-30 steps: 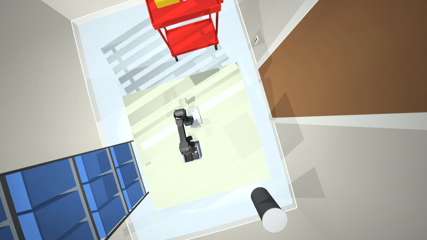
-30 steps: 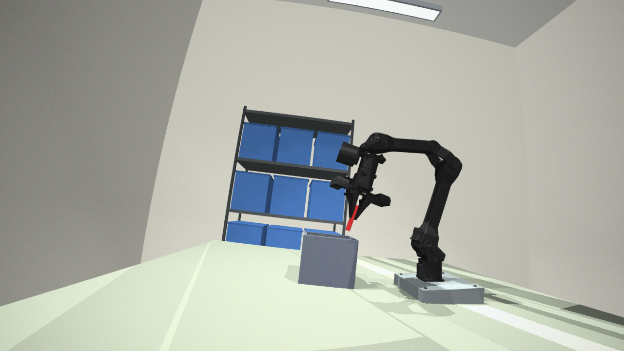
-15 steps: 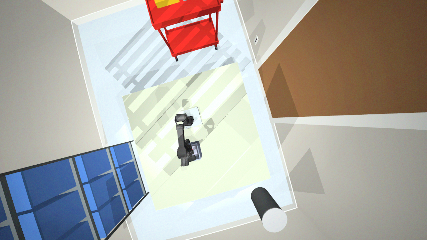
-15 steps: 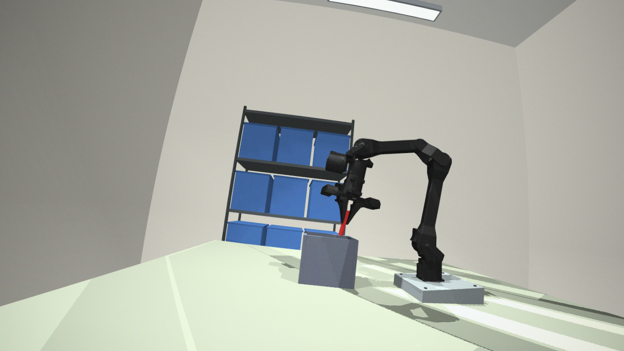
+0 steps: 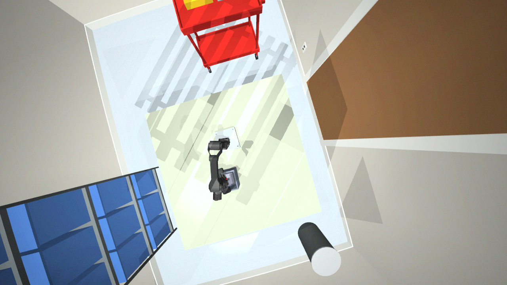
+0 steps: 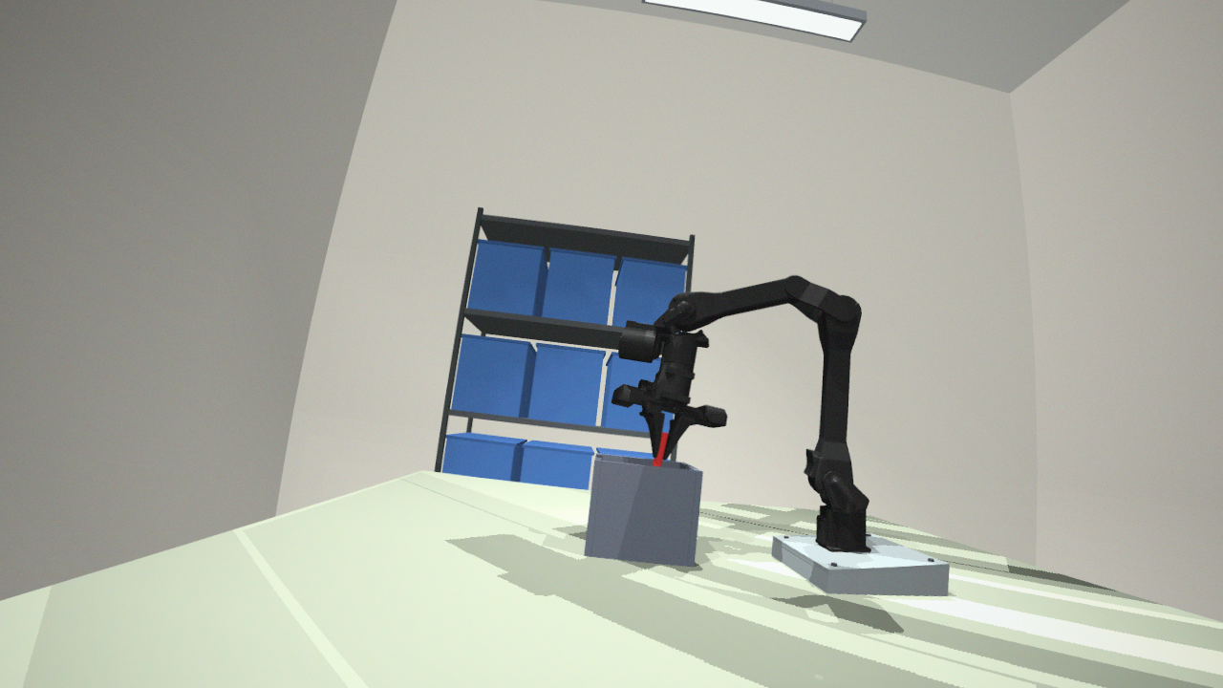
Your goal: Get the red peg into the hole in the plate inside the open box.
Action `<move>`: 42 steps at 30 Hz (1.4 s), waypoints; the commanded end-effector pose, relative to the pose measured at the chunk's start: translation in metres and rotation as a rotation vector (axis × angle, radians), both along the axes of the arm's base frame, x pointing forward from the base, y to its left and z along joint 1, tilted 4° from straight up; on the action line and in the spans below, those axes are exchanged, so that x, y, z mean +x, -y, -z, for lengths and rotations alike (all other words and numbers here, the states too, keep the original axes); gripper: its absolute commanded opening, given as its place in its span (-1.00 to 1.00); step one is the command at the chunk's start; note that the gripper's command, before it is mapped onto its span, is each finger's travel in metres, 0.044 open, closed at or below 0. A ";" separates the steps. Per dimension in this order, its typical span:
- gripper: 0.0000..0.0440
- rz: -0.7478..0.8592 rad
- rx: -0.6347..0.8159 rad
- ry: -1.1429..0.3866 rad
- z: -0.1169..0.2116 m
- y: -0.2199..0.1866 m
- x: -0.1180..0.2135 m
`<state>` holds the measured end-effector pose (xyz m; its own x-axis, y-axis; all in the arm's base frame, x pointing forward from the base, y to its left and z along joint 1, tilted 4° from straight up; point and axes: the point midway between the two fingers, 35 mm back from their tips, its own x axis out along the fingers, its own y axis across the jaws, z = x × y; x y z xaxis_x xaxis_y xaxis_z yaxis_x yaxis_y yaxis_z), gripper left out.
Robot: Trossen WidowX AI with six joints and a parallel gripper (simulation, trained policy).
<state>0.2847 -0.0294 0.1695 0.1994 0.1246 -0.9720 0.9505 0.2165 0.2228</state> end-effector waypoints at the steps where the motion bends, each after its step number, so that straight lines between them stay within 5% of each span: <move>1: -1.00 -0.013 0.017 -0.024 0.013 0.001 0.004; 25: -1.00 -0.119 0.055 -0.053 0.073 -0.004 0.030; 33: -0.38 -0.148 0.059 -0.079 0.081 -0.007 0.031; 42: -0.38 -0.138 0.119 -0.074 0.068 -0.003 0.037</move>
<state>0.3163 -0.0255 0.1041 0.1080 0.2371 -0.9655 0.9298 0.3196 0.1825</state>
